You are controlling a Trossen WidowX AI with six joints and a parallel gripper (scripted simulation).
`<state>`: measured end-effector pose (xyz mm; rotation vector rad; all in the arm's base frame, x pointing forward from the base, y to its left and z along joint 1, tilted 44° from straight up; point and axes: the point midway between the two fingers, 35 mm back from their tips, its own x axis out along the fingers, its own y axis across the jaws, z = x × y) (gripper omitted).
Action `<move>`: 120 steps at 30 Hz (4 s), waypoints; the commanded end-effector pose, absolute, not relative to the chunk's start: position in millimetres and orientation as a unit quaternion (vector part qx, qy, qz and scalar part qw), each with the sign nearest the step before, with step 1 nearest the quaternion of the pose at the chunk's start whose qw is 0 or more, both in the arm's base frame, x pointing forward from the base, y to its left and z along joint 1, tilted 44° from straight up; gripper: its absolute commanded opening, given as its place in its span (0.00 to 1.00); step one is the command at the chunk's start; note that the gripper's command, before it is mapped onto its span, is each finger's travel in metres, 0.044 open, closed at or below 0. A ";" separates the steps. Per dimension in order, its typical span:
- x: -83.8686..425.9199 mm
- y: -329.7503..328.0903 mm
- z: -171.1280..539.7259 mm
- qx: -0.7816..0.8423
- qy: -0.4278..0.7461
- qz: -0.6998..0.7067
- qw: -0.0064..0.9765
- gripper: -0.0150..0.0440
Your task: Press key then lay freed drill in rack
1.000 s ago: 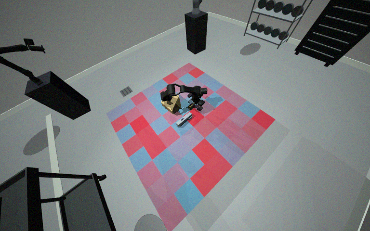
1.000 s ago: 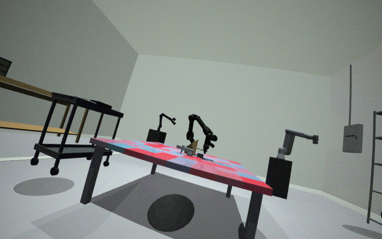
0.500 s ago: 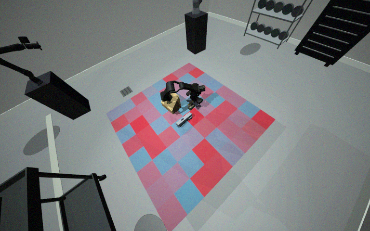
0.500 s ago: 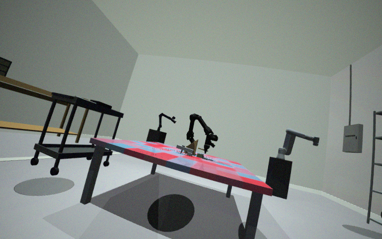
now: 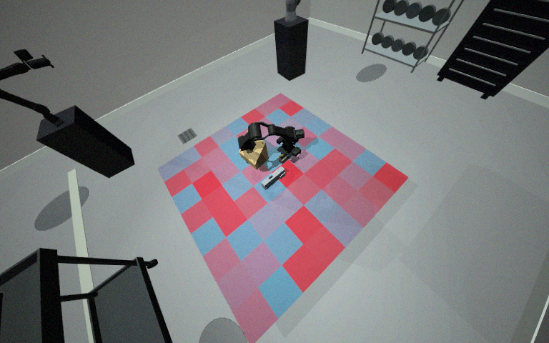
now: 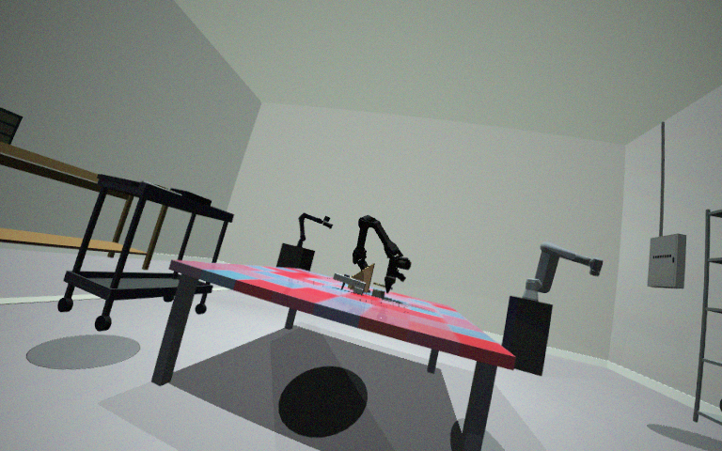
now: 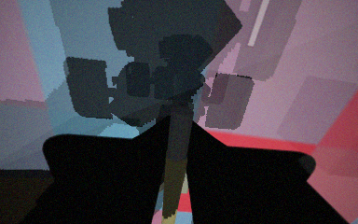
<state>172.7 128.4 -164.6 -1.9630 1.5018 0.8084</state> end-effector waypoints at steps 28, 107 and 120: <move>178.7 107.4 -186.9 -0.731 0.556 0.299 0.260 0.25; 177.7 103.1 -187.1 -0.731 0.556 0.298 0.260 0.25; 177.8 103.1 -187.0 -0.731 0.556 0.298 0.260 0.25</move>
